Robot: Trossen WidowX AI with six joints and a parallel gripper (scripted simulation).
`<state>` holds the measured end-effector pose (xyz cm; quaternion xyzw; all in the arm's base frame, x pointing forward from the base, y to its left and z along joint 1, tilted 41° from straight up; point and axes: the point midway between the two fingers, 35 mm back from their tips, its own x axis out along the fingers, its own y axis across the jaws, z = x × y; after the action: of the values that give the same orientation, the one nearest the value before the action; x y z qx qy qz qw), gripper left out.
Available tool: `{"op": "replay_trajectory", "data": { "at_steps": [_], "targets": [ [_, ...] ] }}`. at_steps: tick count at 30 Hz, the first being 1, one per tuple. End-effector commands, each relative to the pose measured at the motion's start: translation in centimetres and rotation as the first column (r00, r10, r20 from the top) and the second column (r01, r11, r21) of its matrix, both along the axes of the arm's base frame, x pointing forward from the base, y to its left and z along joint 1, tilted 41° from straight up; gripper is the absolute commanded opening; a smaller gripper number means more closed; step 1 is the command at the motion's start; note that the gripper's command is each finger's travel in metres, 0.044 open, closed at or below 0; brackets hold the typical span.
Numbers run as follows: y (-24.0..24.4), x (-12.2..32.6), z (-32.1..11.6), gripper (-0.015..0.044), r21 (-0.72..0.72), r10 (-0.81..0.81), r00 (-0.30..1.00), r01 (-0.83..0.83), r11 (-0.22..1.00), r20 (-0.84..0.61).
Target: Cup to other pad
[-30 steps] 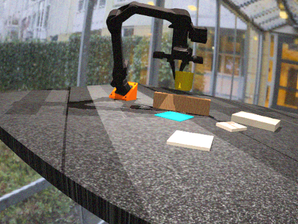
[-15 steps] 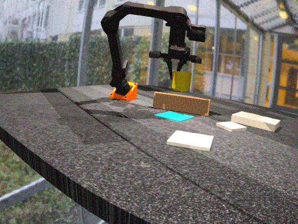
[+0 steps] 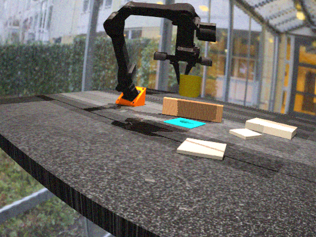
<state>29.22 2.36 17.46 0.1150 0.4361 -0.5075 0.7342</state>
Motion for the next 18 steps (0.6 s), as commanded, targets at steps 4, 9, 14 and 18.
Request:
{"op": "replay_trajectory", "data": {
  "at_steps": [4, 9, 14, 18],
  "targets": [
    [-1.1, 0.6, 1.5, 0.0000, -0.001, 0.004, 1.000, -0.004, 1.000, 0.009],
    [-1.2, 0.6, 1.4, 0.0000, -0.001, 0.004, 1.000, -0.004, 1.000, 0.009],
    [-1.5, 0.7, 1.0, 0.0000, -0.001, 0.004, 1.000, -0.004, 1.000, 0.009],
    [-1.8, 0.7, 0.7, 0.0000, -0.001, 0.004, 1.000, -0.004, 1.000, 0.009]
  ]
}}
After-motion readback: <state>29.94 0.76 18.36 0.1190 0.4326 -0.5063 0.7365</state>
